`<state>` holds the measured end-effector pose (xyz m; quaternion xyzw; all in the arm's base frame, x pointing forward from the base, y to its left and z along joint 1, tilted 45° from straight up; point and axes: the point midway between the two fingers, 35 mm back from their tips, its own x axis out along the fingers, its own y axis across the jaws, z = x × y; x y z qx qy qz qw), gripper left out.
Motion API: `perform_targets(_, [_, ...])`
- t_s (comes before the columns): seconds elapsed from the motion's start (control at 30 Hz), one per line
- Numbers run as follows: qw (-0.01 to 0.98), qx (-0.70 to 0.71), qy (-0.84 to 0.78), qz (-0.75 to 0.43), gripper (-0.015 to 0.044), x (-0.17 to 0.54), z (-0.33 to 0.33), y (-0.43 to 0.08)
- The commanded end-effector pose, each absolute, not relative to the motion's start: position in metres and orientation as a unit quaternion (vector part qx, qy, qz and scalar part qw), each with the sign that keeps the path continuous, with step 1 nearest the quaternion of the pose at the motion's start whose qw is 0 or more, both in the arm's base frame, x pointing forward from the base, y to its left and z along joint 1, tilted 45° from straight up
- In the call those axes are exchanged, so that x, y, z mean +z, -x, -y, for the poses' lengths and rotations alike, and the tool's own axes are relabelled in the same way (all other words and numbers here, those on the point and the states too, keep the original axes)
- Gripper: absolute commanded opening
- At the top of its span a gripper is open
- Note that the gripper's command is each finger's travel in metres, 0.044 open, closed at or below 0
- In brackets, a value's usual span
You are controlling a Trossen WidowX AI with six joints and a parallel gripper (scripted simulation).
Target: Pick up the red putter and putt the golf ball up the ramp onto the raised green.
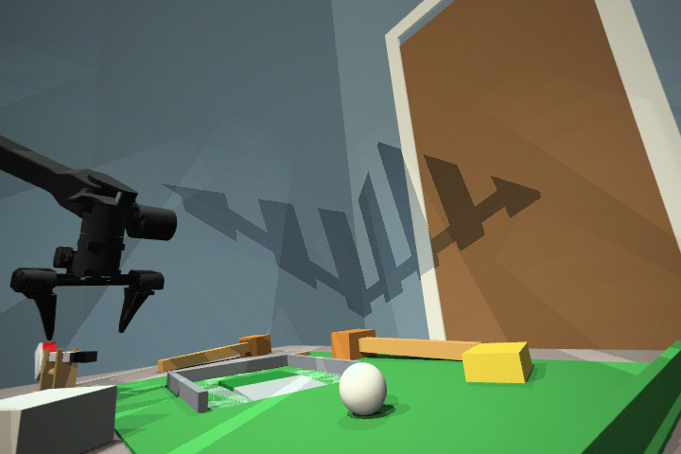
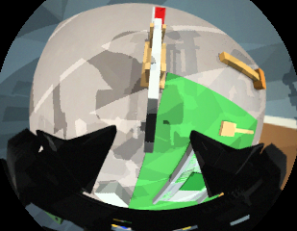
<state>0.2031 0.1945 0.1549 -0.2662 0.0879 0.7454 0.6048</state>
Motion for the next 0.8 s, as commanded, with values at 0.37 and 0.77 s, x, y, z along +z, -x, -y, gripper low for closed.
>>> perform_targets(0.37, [0.601, 0.750, 0.260, -0.093, 0.0440, 0.130, -0.216, -0.199])
perform_targets(0.77, [0.601, 0.750, 0.260, -0.093, 0.0440, 0.124, -0.223, -0.198])
